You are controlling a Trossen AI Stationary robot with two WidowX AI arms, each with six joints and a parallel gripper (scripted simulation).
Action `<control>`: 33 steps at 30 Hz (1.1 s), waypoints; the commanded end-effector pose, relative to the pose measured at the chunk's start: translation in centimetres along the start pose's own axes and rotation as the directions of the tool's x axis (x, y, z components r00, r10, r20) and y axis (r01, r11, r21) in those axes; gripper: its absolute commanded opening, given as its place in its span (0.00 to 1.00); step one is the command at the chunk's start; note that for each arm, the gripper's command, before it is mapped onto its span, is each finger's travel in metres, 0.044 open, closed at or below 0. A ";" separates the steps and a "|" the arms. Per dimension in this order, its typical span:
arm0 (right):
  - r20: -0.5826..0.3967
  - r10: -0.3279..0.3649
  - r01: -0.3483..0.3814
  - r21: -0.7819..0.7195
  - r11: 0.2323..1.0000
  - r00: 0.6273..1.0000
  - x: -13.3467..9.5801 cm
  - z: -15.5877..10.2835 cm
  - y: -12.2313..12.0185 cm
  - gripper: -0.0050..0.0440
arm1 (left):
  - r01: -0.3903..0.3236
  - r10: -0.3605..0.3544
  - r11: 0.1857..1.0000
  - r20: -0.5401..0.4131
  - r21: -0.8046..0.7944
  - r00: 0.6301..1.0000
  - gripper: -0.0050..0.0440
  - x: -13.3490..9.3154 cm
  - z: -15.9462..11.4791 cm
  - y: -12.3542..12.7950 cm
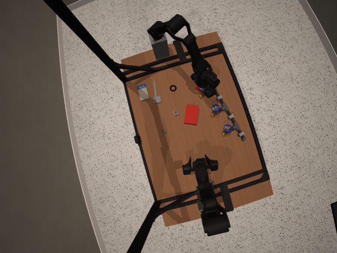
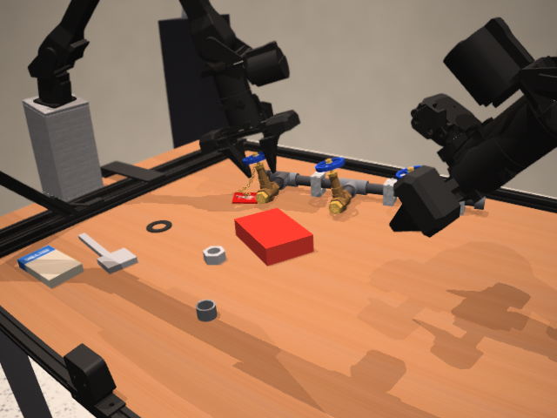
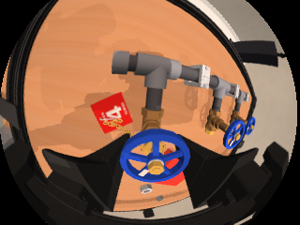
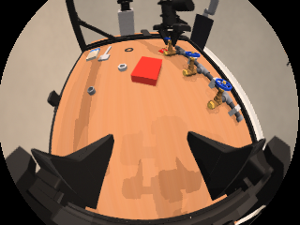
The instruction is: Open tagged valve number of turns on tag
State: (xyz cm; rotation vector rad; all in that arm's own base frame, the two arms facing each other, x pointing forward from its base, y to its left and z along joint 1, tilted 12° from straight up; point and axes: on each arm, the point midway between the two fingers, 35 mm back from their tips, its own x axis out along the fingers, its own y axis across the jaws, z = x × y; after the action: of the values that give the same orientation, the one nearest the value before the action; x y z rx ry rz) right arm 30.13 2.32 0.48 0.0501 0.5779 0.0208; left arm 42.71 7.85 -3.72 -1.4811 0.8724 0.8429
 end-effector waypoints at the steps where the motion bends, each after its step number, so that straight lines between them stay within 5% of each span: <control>1: 0.000 0.000 0.000 0.000 1.000 1.000 0.0 0.0 0.0 0.92 | 0.000 0.000 1.000 0.000 -0.003 1.000 0.50 0.0 0.0 0.0; 11: 0.000 0.000 0.000 0.000 1.000 1.000 0.0 0.0 0.0 0.92 | 0.000 0.000 1.000 0.000 -0.017 1.000 0.19 0.0 0.0 0.0; 13: 0.000 0.000 0.000 0.000 1.000 1.000 0.0 0.0 0.0 0.92 | 0.001 -0.001 0.989 0.000 -0.149 1.000 0.10 0.0 0.0 0.0; 17: 0.000 0.000 0.000 0.000 1.000 1.000 0.0 0.0 0.0 0.92 | 0.002 -0.002 0.906 0.000 -0.424 1.000 0.10 0.0 0.0 0.0; 25: 0.000 0.000 0.000 0.000 1.000 1.000 0.0 0.0 0.0 0.92 | 0.003 -0.003 0.610 0.001 -0.792 1.000 0.10 0.0 0.0 0.0; 27: 0.000 0.000 0.000 0.000 1.000 1.000 0.0 0.0 0.0 0.92 | 0.003 -0.003 0.610 0.001 -0.792 1.000 0.10 0.0 0.0 0.0; 33: 0.000 0.000 0.000 0.000 1.000 1.000 0.0 0.0 0.0 0.92 | 0.003 -0.003 0.235 0.003 -0.972 1.000 0.10 0.0 0.0 0.0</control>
State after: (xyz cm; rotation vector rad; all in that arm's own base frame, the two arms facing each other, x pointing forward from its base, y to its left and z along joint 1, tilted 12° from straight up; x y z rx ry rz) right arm 30.13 2.32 0.48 0.0501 0.5780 0.0208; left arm 42.72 7.86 -3.72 -2.4607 0.3188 1.4688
